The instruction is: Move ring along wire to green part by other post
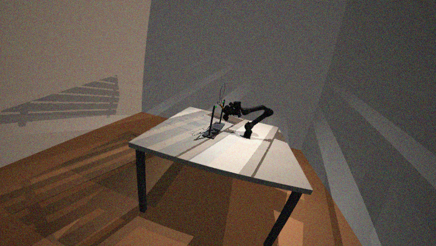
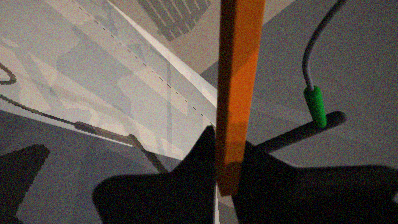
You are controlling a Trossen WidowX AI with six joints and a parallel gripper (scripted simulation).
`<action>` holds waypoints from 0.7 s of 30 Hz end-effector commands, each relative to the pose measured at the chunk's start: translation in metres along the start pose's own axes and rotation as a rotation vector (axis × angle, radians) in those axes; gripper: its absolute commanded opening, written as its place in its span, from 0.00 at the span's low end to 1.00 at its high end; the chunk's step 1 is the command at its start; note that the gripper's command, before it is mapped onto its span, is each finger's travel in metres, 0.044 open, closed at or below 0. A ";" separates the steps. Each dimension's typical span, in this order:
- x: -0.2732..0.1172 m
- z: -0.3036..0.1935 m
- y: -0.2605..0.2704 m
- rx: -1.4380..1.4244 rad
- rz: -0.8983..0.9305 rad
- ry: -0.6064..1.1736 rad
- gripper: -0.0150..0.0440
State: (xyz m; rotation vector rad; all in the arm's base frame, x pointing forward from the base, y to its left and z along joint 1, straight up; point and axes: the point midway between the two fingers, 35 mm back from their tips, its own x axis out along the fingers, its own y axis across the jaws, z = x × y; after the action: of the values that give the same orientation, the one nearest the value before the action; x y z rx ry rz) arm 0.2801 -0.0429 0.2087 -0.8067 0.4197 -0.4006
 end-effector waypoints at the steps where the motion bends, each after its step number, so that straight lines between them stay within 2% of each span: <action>1: 0.000 -0.003 0.013 0.041 0.033 0.017 0.00; 21: -0.018 0.014 0.080 0.431 0.239 0.064 0.00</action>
State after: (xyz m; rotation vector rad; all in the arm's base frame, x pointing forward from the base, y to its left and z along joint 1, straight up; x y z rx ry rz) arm 0.2848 0.0142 0.1636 -0.3825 0.4565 -0.2924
